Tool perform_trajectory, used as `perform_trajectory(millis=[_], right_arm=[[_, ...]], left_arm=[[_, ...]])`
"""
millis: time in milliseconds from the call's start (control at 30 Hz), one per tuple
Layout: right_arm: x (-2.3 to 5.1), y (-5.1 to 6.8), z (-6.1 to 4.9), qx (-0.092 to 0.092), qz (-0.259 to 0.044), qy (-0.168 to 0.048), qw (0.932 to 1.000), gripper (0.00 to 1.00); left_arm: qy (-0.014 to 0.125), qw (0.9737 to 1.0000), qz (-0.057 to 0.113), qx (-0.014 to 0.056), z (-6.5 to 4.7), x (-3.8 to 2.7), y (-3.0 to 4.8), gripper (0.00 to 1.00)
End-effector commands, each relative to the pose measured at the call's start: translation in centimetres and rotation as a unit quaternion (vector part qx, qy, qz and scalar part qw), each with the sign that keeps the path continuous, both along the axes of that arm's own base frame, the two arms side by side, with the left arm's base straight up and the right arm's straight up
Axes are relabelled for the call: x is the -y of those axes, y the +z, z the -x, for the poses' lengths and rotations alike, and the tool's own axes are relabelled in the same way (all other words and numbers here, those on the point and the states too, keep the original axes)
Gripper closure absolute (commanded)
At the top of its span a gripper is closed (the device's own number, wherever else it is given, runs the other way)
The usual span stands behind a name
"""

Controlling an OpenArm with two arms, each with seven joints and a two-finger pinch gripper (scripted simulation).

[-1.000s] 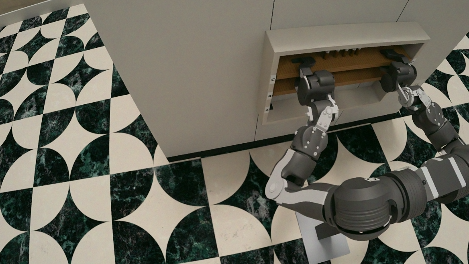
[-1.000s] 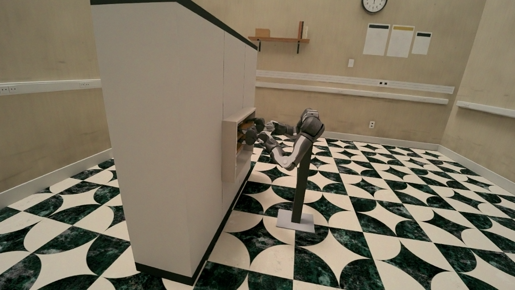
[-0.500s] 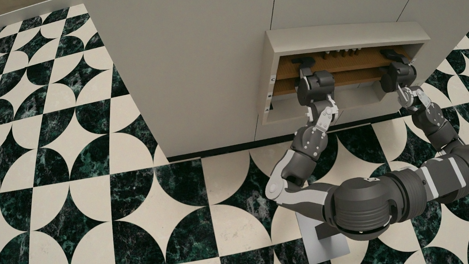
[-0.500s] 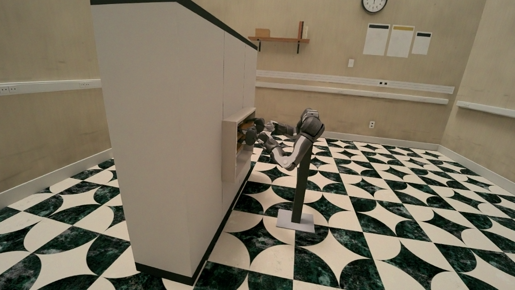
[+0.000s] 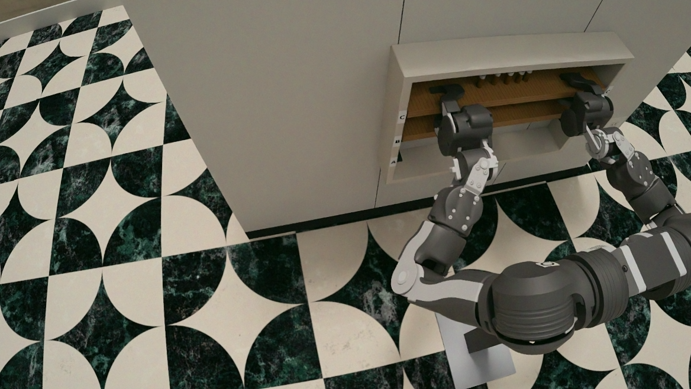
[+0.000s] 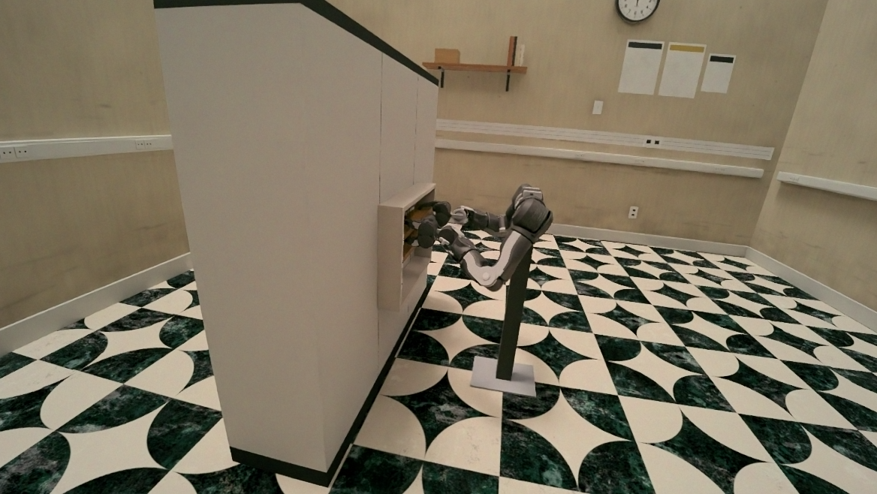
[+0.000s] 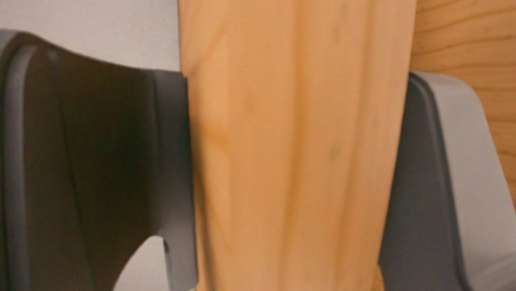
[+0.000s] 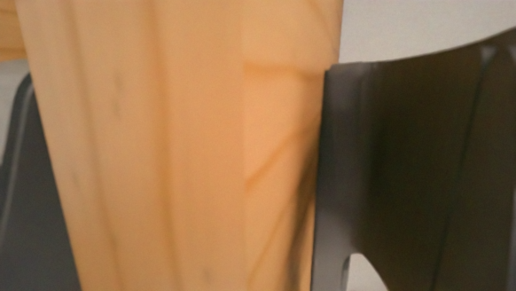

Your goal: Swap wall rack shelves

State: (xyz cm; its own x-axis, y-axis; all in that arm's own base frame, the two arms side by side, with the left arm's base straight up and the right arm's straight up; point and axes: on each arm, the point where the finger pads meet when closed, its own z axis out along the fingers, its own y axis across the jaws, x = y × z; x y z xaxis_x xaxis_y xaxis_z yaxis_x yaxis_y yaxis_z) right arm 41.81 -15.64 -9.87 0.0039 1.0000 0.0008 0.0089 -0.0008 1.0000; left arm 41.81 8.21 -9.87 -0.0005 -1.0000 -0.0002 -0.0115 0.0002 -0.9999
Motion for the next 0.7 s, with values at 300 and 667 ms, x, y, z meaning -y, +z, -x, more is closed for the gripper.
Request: perform_trajectory(millis=[300,667], right_arm=[[-0.07,0.18,-0.02,0.004,0.0,0.002,1.0,0.91],[-0.07,0.18,-0.02,0.004,0.0,0.002,1.0,0.84]], left_arm=[[0.0,1.0,0.0,0.0057,-0.02,-0.02,0.17,0.91],[0.0,1.0,0.0,0.0057,-0.02,-0.02,0.17,0.84]])
